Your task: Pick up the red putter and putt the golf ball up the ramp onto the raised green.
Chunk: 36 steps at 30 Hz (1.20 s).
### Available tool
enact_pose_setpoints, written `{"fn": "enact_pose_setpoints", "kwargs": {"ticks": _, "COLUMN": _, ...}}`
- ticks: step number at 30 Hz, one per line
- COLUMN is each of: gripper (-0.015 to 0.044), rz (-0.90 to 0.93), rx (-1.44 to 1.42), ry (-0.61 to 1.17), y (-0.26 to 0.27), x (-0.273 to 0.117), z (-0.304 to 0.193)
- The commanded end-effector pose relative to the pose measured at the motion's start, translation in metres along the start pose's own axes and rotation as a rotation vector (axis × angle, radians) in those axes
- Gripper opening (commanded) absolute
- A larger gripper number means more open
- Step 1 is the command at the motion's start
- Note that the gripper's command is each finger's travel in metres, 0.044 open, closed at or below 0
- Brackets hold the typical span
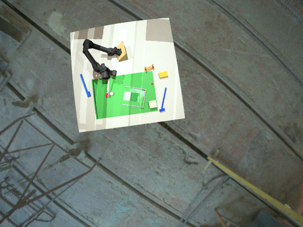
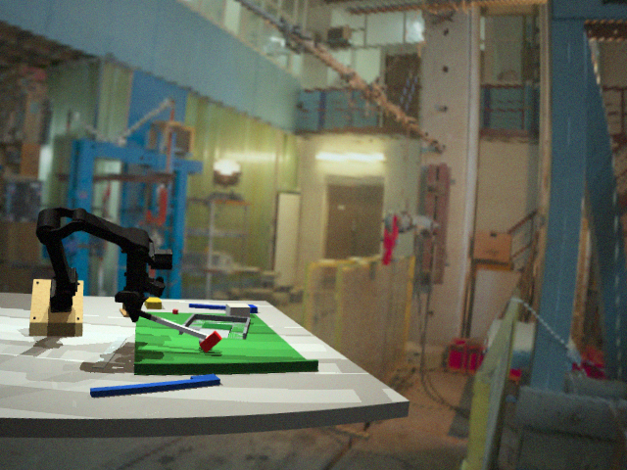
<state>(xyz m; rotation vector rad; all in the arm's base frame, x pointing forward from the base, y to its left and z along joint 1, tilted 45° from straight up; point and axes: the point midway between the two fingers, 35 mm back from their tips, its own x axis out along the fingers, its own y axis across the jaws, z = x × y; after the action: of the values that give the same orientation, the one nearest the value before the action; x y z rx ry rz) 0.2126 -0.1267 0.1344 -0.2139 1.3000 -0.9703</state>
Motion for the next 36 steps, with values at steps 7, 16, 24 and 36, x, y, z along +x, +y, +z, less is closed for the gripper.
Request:
{"fn": "enact_pose_setpoints", "kwargs": {"ticks": 7, "gripper": 0.0000, "rz": -0.011, "rx": -0.009, "ry": -0.004, "y": 0.075, "x": 0.000, "z": -0.013}}
{"fn": "enact_pose_setpoints", "kwargs": {"ticks": 16, "gripper": 0.0000, "rz": -0.007, "rx": -0.010, "ry": -0.002, "y": 0.077, "x": -0.032, "z": -0.011}}
{"fn": "enact_pose_setpoints", "kwargs": {"ticks": 24, "gripper": 0.0000, "rz": -0.009, "rx": -0.010, "ry": -0.002, "y": 0.076, "x": -0.060, "z": -0.013}}
{"fn": "enact_pose_setpoints", "kwargs": {"ticks": 36, "gripper": 0.0000, "rz": -0.005, "rx": -0.012, "ry": -0.005, "y": 0.076, "x": -0.052, "z": -0.013}}
